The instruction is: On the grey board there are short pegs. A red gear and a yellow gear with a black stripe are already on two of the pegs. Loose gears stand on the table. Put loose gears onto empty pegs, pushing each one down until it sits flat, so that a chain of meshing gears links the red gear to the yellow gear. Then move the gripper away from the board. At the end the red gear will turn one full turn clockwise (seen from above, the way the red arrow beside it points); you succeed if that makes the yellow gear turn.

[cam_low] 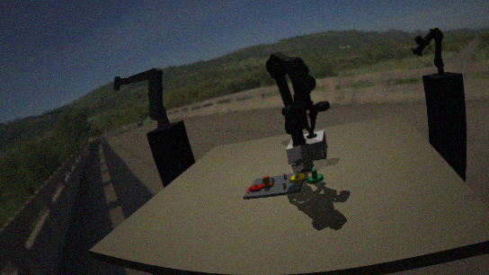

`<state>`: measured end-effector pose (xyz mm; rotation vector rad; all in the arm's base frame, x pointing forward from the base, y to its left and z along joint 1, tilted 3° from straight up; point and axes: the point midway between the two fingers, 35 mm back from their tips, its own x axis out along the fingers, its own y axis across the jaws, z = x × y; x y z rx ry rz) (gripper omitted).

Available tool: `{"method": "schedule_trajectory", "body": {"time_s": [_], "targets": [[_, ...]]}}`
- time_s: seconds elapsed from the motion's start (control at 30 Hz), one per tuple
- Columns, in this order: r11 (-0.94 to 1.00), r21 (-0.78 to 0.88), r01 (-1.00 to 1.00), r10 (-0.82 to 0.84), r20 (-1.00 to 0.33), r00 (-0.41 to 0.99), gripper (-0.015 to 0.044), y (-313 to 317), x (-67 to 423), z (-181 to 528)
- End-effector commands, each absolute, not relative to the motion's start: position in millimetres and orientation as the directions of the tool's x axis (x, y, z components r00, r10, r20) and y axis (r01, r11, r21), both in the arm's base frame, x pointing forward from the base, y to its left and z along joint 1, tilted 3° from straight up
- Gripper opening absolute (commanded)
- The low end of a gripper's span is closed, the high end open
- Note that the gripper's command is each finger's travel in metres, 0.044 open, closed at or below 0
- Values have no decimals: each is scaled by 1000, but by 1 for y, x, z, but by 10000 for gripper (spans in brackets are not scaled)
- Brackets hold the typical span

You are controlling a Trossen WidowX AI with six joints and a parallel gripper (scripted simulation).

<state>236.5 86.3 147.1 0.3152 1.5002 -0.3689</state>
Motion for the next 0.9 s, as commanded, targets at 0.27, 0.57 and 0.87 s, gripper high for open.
{"method": "schedule_trajectory", "body": {"time_s": [0.27,0.57,0.87], "targets": [[905,-27,423,-48,-998,38,0,67,250,139],[905,-28,423,-48,-998,38,0,51,259,132],[905,-28,424,-49,-998,39,0,34,267,125]]}}
